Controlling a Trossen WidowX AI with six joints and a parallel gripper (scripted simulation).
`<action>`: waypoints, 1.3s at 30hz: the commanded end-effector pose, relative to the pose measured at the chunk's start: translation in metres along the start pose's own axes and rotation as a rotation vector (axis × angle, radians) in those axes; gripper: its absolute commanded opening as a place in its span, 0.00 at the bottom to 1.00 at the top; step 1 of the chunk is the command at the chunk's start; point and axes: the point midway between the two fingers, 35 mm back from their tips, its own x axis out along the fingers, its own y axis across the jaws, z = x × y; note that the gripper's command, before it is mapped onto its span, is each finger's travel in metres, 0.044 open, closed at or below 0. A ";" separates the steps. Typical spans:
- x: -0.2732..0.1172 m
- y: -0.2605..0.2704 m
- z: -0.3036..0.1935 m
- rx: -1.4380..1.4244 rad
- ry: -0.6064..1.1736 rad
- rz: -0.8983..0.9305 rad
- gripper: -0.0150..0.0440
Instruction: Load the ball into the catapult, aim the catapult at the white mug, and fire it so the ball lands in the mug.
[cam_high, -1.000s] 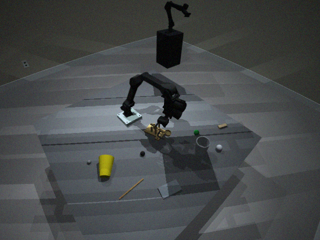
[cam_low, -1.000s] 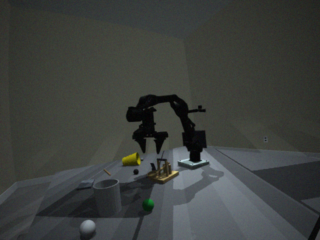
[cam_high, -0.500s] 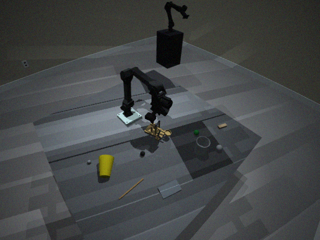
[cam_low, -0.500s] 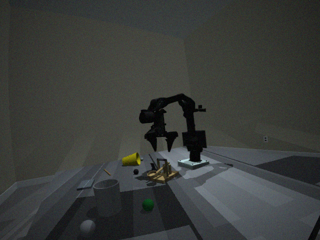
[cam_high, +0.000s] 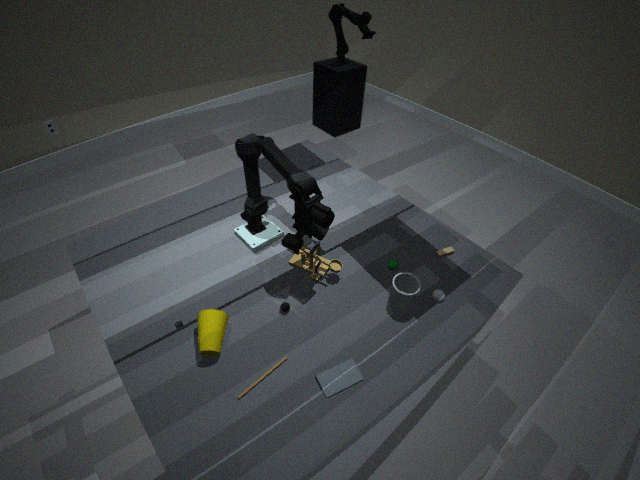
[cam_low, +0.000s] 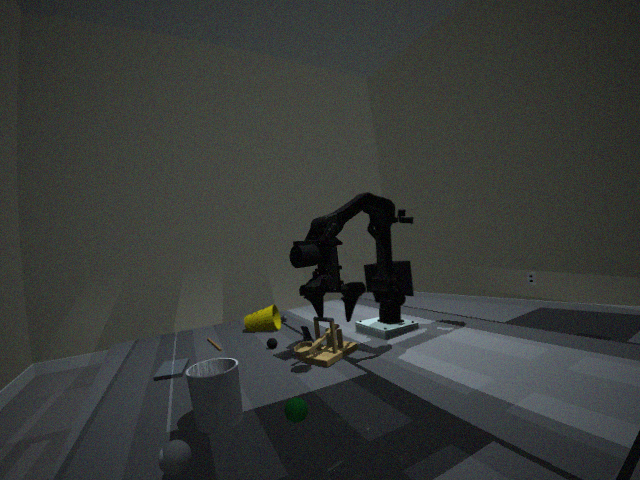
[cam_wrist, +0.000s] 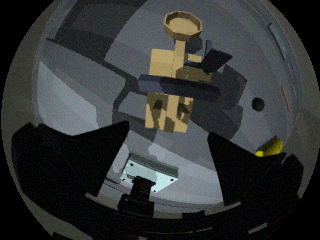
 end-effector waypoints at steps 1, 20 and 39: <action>0.007 0.000 0.000 -0.001 -0.003 0.000 1.00; 0.036 0.000 0.002 -0.001 -0.003 0.001 1.00; 0.059 0.000 0.000 -0.001 -0.003 0.001 1.00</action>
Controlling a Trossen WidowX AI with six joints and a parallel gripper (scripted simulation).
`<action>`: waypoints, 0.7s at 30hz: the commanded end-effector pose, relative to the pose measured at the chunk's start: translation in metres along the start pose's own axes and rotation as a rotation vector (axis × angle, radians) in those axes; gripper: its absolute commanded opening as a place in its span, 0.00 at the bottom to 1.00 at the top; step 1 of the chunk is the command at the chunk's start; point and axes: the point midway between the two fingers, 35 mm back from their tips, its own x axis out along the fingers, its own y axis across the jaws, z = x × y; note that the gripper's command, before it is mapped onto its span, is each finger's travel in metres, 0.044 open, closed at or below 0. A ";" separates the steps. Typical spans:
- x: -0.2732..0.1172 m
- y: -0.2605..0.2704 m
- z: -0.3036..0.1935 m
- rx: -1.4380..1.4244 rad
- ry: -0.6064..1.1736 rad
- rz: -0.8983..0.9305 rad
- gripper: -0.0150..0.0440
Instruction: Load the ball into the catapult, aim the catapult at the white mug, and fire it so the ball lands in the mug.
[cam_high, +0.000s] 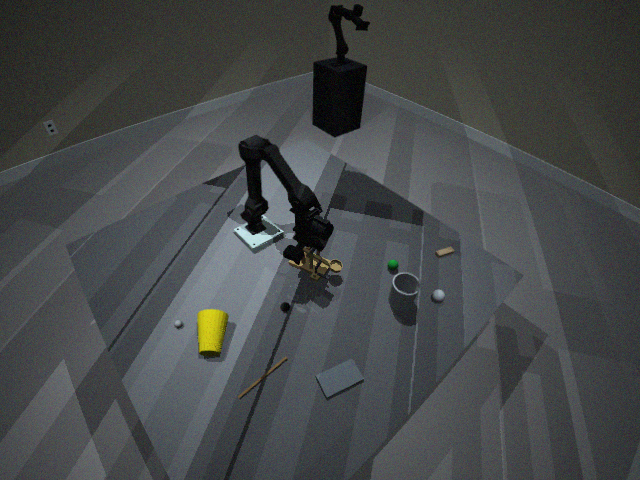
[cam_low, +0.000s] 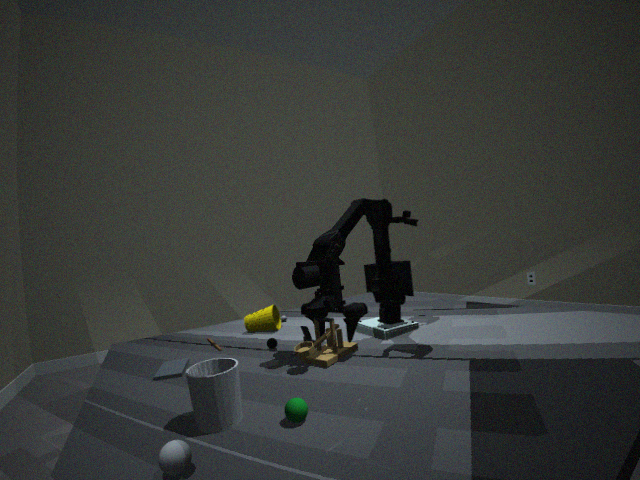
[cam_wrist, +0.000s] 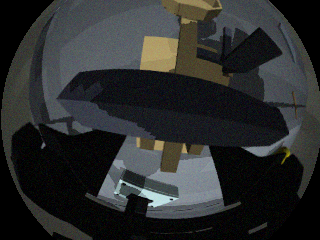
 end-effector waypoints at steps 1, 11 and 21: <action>0.004 0.001 -0.001 0.006 0.009 0.004 1.00; 0.001 0.000 0.000 0.000 0.001 0.000 0.56; -0.024 0.000 0.001 0.000 0.001 0.001 0.31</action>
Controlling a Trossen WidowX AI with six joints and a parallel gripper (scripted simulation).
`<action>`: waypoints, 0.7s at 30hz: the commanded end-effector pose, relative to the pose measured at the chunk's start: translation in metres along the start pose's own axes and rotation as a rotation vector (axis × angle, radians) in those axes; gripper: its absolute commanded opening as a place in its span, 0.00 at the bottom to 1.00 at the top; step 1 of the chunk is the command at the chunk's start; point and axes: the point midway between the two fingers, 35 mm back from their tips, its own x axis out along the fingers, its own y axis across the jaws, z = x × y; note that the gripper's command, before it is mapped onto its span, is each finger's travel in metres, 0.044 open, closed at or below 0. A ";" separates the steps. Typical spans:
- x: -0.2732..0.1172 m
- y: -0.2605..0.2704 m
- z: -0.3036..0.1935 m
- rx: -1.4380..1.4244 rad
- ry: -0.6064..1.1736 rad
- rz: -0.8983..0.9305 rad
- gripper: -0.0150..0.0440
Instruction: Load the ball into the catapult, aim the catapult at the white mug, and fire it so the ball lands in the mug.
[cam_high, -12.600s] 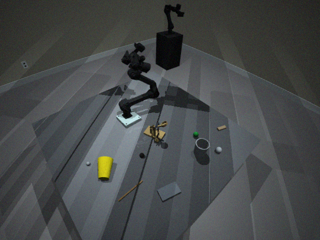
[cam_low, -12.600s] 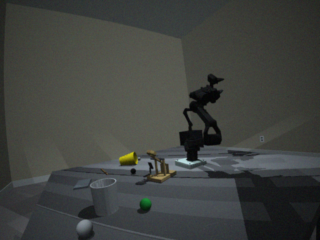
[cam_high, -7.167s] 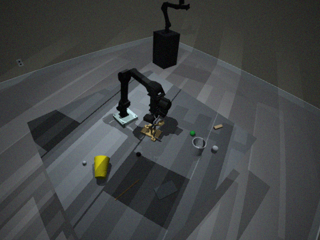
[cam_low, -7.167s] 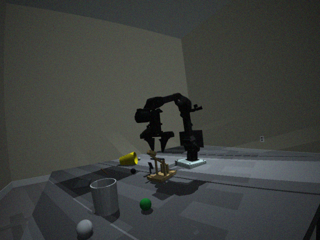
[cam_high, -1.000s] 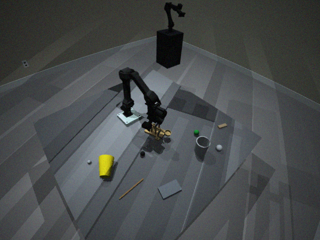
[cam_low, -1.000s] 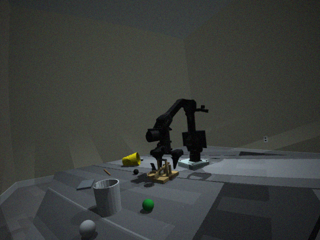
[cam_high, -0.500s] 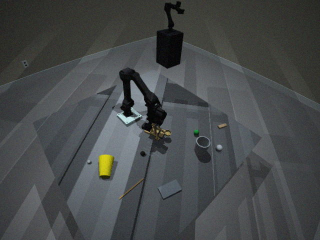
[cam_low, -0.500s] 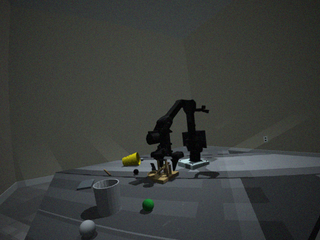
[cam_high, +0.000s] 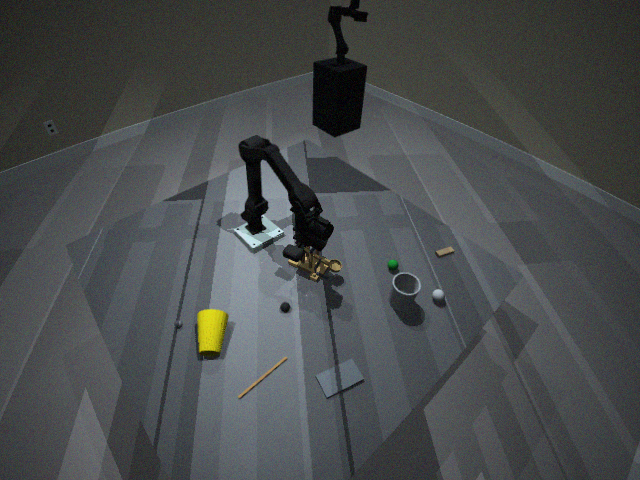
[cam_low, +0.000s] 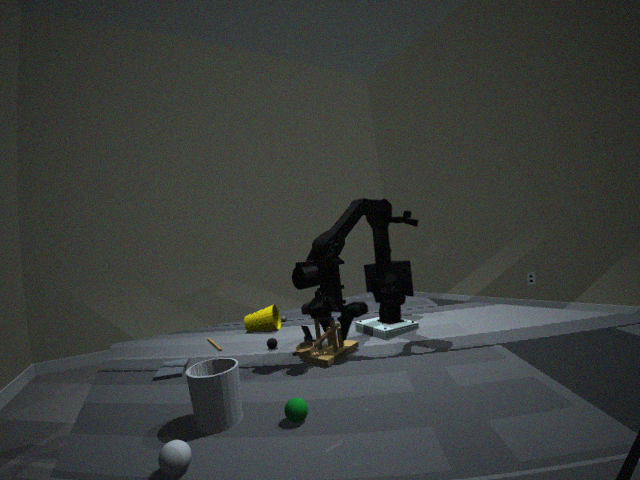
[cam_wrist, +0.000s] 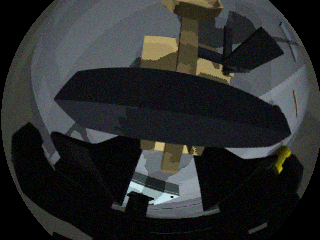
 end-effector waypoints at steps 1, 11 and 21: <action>-0.035 -0.001 0.002 -0.001 -0.014 -0.003 0.26; -0.046 0.003 0.005 -0.153 -0.013 -0.003 0.25; -0.046 0.008 0.014 -0.497 -0.011 -0.004 0.25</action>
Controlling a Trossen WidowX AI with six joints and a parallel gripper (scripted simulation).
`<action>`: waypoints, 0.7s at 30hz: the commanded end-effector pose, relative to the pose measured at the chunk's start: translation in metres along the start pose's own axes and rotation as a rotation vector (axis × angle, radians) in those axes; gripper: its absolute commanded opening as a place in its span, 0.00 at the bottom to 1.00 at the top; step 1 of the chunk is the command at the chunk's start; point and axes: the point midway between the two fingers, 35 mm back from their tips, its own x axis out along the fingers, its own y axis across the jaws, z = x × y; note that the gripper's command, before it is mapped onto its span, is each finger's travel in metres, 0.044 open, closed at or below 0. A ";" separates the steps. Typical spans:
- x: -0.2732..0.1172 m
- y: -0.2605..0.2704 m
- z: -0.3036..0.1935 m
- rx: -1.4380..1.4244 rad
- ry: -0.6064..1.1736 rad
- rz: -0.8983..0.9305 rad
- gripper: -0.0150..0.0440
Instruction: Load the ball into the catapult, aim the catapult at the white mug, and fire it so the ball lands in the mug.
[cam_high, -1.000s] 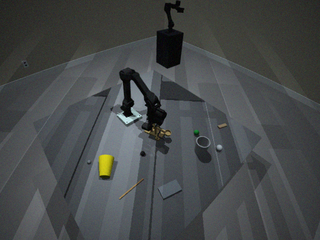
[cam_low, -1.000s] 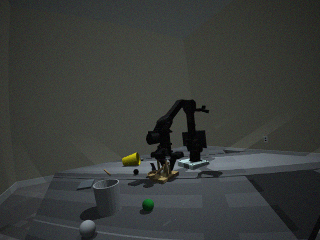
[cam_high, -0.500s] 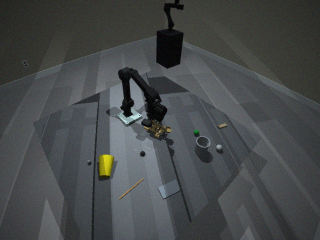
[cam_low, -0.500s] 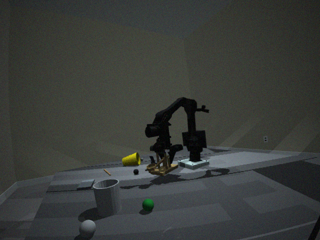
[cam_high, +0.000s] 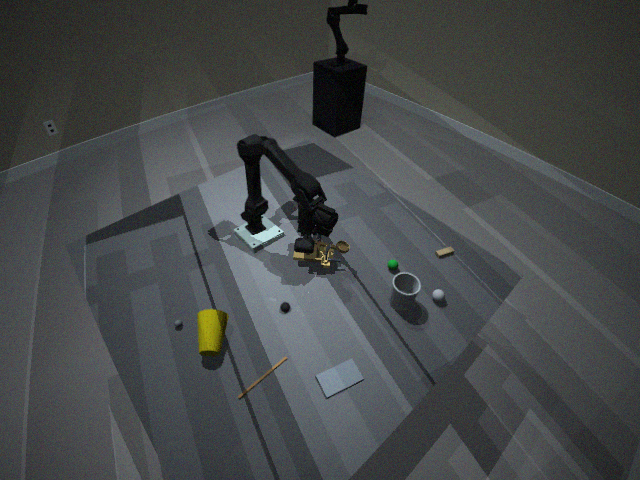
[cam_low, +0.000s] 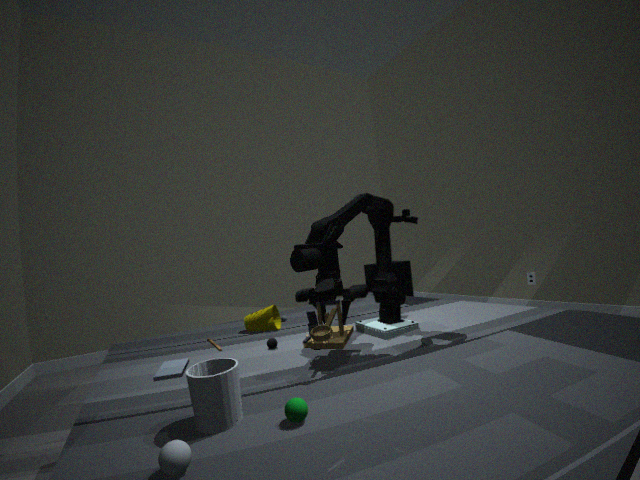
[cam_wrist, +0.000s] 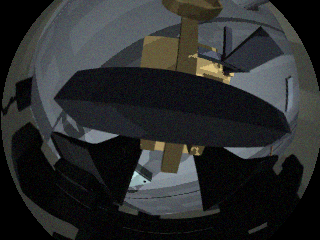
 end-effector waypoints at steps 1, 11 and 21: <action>-0.002 -0.001 0.006 -0.138 -0.007 -0.003 0.25; -0.001 -0.005 0.017 -0.482 -0.005 -0.002 0.25; -0.001 -0.016 0.025 -0.637 -0.004 -0.002 0.25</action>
